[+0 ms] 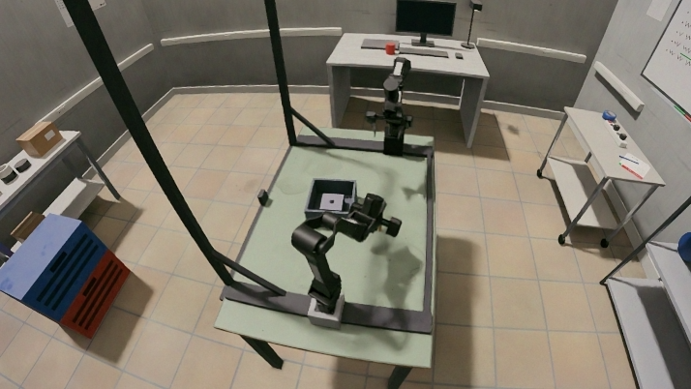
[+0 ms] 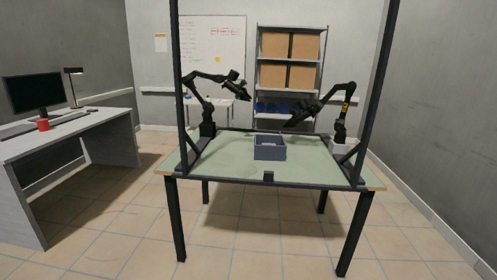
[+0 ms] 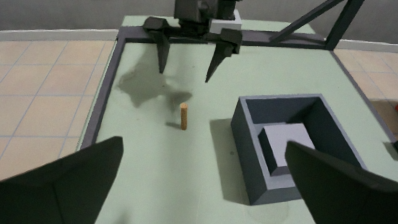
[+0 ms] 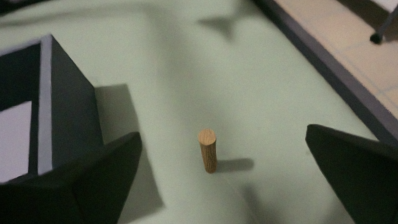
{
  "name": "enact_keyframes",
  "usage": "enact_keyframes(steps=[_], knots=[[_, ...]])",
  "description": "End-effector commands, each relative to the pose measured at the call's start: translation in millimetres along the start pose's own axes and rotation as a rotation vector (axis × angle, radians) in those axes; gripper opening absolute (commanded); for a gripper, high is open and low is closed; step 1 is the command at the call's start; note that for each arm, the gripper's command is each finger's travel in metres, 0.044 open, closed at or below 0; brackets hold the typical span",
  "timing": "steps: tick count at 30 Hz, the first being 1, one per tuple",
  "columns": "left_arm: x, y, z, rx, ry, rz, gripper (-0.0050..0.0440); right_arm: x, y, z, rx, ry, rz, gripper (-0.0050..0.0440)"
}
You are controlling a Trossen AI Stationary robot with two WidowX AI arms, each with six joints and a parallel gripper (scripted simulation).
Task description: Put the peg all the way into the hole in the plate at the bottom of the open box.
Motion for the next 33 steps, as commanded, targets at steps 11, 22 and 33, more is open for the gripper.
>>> enact_keyframes(steps=[11,22,33], knots=[[-23,0,-19,-0.010,-0.025,-0.013,0.0440,-54,-9,16,-0.022,0.219,-0.011,0.0440],[-24,-1,-19,-0.010,-0.027,-0.013,0.0440,-58,-8,19,-0.066,0.466,-0.006,0.0440],[-24,-1,-19,-0.010,-0.027,-0.013,0.0440,-58,-8,18,-0.085,0.552,-0.005,0.0440]])
Point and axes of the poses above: on each arm, the point midway between the two fingers, 35 mm back from their tips, its own z axis out along the fingers, its own y axis across the jaws, x = y × z, the point moved 5 cm from there along -z, back along the fingers, and after that the axes turned 13 degrees about -z, right-handed, at the moved point
